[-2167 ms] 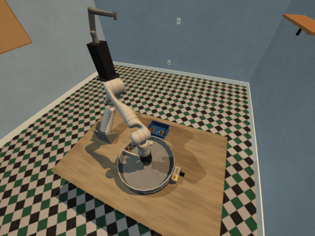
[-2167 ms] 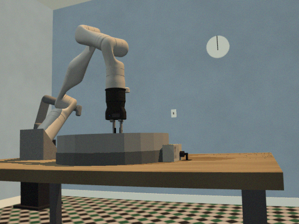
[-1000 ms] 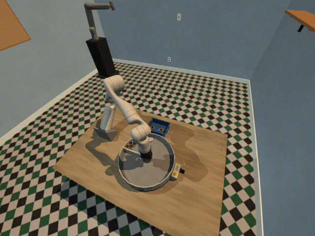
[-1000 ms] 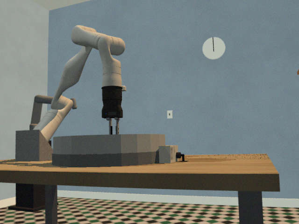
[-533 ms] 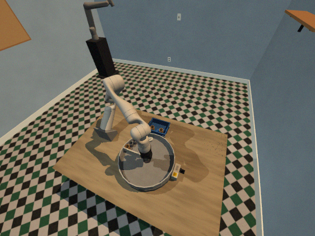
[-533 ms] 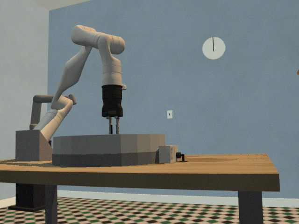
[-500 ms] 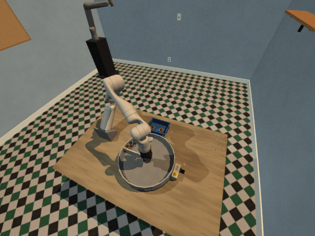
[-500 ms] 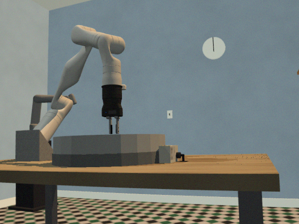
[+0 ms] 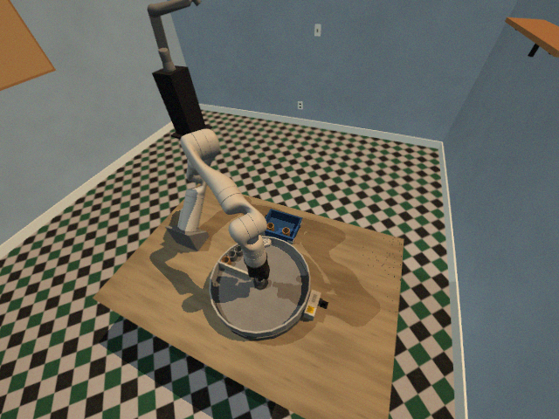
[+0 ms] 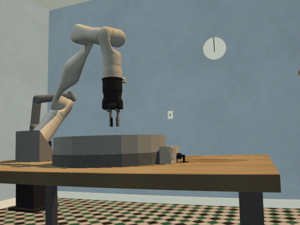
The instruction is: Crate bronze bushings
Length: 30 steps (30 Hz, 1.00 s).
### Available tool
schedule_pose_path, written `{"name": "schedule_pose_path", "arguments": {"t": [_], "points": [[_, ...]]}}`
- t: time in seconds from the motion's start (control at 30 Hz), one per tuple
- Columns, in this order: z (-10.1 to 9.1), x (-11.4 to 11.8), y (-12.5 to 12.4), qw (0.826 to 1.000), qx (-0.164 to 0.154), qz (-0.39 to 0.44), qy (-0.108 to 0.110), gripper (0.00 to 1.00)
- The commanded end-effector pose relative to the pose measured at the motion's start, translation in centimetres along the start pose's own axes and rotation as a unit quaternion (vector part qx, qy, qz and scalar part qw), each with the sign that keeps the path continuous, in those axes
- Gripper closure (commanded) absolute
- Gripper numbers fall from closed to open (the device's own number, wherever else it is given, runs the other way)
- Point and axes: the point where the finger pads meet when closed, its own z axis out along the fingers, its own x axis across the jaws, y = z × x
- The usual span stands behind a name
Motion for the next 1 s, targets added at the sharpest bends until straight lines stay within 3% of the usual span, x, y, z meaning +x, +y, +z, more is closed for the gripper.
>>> {"name": "schedule_pose_path", "arguments": {"t": [0.0,0.17,0.97], "points": [[-0.1,0.0,0.0,1.0,-0.001,0.0,0.001,0.53],[-3.2,0.0,0.0,1.0,-0.001,0.0,0.001,0.53],[-3.2,0.0,0.0,1.0,-0.001,0.0,0.001,0.53]]}}
